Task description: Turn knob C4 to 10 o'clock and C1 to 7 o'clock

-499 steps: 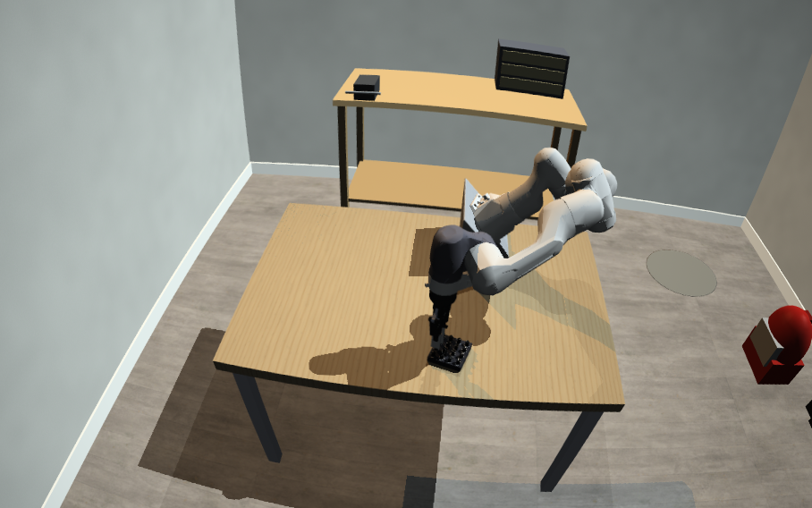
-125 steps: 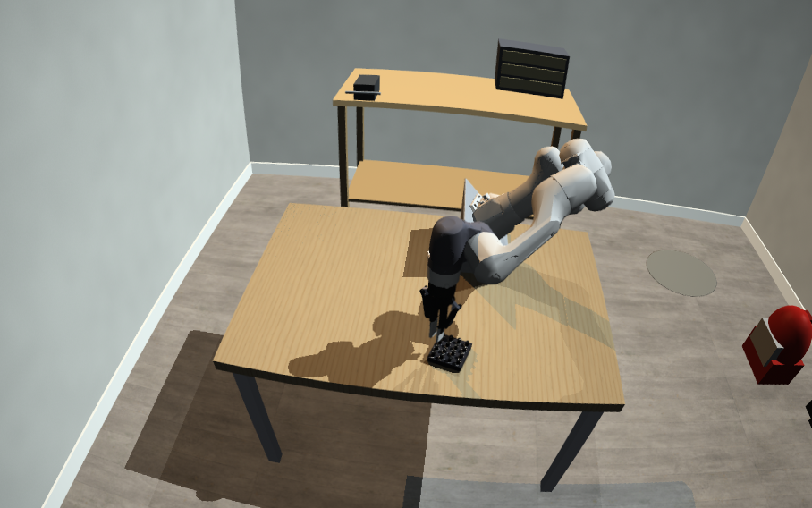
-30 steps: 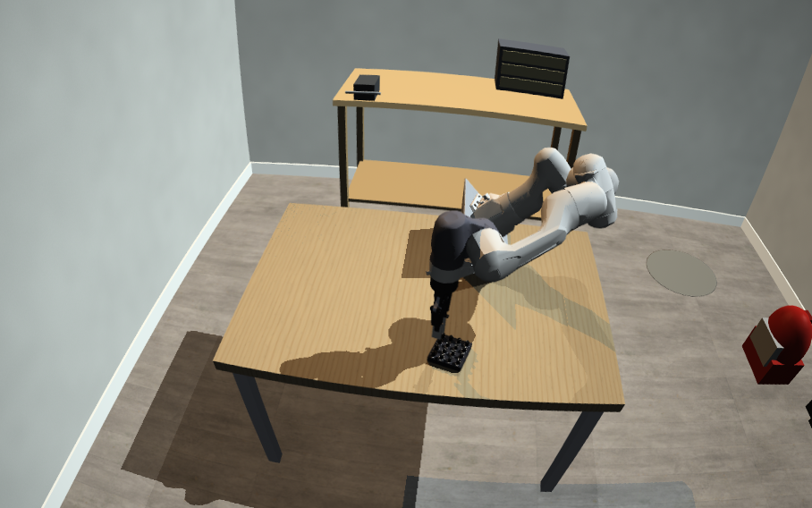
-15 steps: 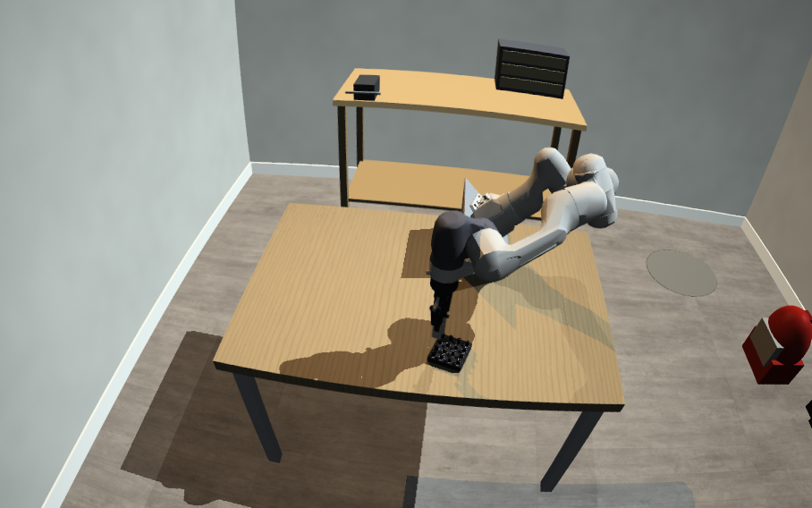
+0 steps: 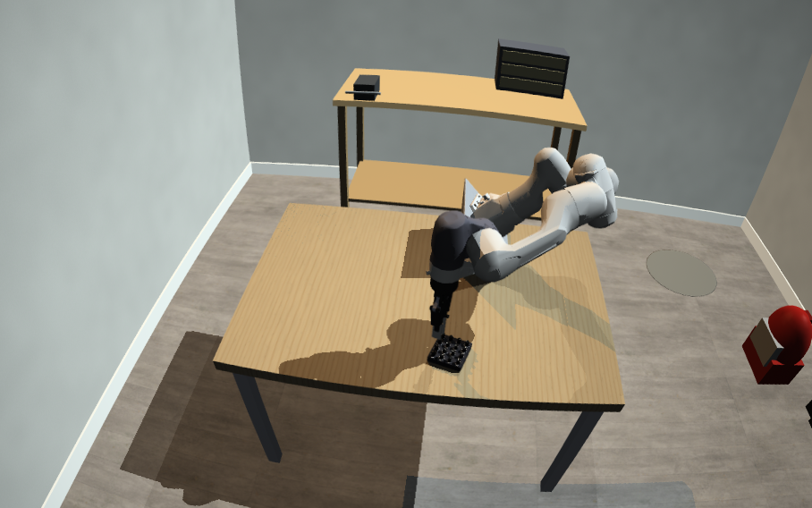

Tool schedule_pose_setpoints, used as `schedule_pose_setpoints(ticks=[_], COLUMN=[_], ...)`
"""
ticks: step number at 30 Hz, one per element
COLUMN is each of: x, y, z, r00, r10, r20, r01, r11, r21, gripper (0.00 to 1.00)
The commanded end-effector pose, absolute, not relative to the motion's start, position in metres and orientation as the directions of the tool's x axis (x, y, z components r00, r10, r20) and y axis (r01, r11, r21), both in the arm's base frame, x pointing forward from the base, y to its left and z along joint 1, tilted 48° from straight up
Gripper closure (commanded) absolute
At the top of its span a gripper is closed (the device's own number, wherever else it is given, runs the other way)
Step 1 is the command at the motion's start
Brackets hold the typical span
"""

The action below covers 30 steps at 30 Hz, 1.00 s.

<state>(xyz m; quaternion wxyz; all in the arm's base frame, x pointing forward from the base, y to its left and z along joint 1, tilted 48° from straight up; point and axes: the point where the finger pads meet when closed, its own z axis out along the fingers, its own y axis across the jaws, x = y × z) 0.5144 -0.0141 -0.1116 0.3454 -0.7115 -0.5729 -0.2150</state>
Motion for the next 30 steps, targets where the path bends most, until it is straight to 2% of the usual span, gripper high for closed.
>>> schedule_pose_setpoints(ticks=[1,30], x=[0.514,0.512], y=[-0.013,0.007], z=[-0.113,-0.130], r00=[0.256,0.256], r10=[0.665,0.665], r20=[0.702,0.702], r01=[0.962,0.962], r11=[-0.107,-0.107], r21=[-0.250,-0.250], gripper=[0.88,0.88])
